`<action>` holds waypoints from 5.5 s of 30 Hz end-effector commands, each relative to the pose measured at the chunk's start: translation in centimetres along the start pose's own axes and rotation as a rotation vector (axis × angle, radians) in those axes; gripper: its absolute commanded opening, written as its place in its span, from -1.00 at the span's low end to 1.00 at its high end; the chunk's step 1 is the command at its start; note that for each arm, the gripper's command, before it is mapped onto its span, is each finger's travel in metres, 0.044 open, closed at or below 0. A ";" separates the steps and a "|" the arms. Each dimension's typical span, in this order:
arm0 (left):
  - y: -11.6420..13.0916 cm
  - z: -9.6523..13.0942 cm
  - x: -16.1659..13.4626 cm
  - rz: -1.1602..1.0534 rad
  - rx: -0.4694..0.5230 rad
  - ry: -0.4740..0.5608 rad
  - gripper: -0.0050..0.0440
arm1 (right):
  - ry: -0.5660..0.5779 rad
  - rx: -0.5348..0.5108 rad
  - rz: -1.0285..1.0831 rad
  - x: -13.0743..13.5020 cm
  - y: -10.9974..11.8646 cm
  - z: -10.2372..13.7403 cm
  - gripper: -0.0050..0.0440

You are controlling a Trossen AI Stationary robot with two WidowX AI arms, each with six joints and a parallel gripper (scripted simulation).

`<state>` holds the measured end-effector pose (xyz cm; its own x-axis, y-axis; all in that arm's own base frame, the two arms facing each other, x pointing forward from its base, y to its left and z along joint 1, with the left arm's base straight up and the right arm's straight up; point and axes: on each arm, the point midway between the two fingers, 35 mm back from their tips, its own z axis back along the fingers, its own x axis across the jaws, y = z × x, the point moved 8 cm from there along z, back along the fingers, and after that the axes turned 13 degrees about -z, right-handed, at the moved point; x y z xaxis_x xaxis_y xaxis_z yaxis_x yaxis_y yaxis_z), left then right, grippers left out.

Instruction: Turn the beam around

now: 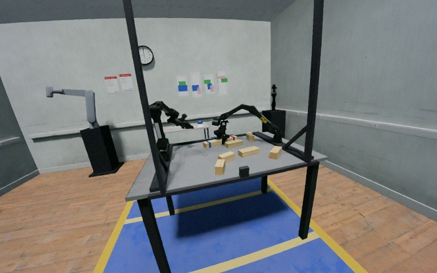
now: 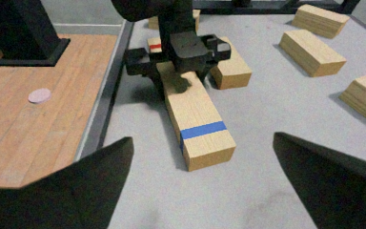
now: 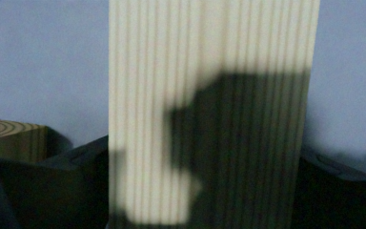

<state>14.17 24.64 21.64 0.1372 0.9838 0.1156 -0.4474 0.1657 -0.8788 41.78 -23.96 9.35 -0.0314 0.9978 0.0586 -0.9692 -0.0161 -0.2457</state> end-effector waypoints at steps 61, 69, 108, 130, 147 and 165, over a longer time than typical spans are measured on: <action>-9.3 -4.2 -0.8 -0.265 -0.222 0.199 0.84 | 0.273 -0.102 -1.091 14.0 2.0 12.0 0.44; -9.8 -4.7 -1.4 -0.293 -0.228 0.235 0.84 | 0.324 -0.117 -1.321 16.5 2.6 12.1 0.44; -10.7 -5.6 -2.7 -0.337 -0.209 0.284 0.84 | 0.384 -0.127 -1.605 25.4 7.2 6.0 0.84; -12.6 -6.1 -2.1 -0.376 -0.281 0.310 0.84 | 0.338 -0.129 -1.430 27.4 6.3 14.8 0.84; -18.2 -6.5 -1.0 -0.526 -0.383 0.316 0.84 | 0.178 -0.132 -0.761 25.3 8.5 19.5 0.84; -21.6 -6.9 -0.9 -0.646 -0.372 0.302 0.84 | 0.065 -0.141 -0.289 23.2 8.9 23.1 0.84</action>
<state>29.80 19.94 36.00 0.5355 0.6565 0.5313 0.0954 0.5780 -0.8104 26.91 -2.33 29.81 0.3031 0.9502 0.0727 -0.8907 0.3096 -0.3329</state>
